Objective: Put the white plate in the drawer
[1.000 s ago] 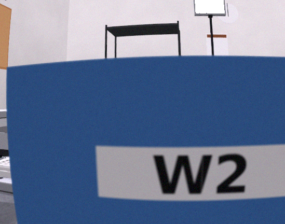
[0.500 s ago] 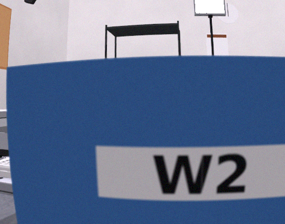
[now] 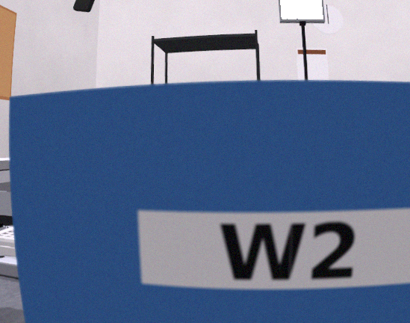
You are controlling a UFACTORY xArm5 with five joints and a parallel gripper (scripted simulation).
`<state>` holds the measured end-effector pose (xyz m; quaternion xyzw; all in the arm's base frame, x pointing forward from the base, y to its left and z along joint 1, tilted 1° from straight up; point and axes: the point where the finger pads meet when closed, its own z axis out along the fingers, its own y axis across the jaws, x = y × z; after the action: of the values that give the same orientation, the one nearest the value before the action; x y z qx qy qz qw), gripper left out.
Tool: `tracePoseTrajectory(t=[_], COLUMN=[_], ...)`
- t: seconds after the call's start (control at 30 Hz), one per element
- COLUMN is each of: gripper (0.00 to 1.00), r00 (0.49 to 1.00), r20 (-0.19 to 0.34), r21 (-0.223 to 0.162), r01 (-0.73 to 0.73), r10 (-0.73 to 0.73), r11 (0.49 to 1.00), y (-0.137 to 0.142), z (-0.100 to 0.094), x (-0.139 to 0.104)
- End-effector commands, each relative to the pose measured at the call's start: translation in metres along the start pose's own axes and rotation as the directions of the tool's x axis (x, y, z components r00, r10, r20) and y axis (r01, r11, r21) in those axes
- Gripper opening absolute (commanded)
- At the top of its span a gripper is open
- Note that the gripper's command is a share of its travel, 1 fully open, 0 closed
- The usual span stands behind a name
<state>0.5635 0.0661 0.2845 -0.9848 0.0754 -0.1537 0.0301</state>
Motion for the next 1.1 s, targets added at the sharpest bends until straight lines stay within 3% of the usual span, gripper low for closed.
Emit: tracePoseTrajectory(t=[0.0,0.17,0.27,0.57,0.67,0.87,0.97,1.07], gripper=[1.00,1.00,1.00,1.00,1.00,1.00,1.00,1.00], r00=[0.999,0.999,0.989,0.989,0.970,0.970,0.970,0.942], r20=[0.046,0.046,0.131,0.132,0.218,0.218,0.218,0.292], r21=[-0.019,-0.019,-0.037,-0.037,-0.043,-0.043,-0.043,-0.022], r01=[0.027,0.027,0.072,0.072,0.116,0.116,0.116,0.179], r10=[-0.027,-0.027,-0.067,-0.067,-0.104,-0.104,-0.104,-0.164], r11=[0.999,0.999,0.997,0.997,0.992,0.992,0.992,0.984], y=[0.012,0.024,0.032,0.049,0.056,0.070,0.071,0.074], z=[-0.004,-0.006,-0.007,-0.011,-0.012,-0.015,-0.015,-0.005], x=[-0.016,-0.032,-0.044,-0.070,-0.083,-0.109,-0.111,-0.121])
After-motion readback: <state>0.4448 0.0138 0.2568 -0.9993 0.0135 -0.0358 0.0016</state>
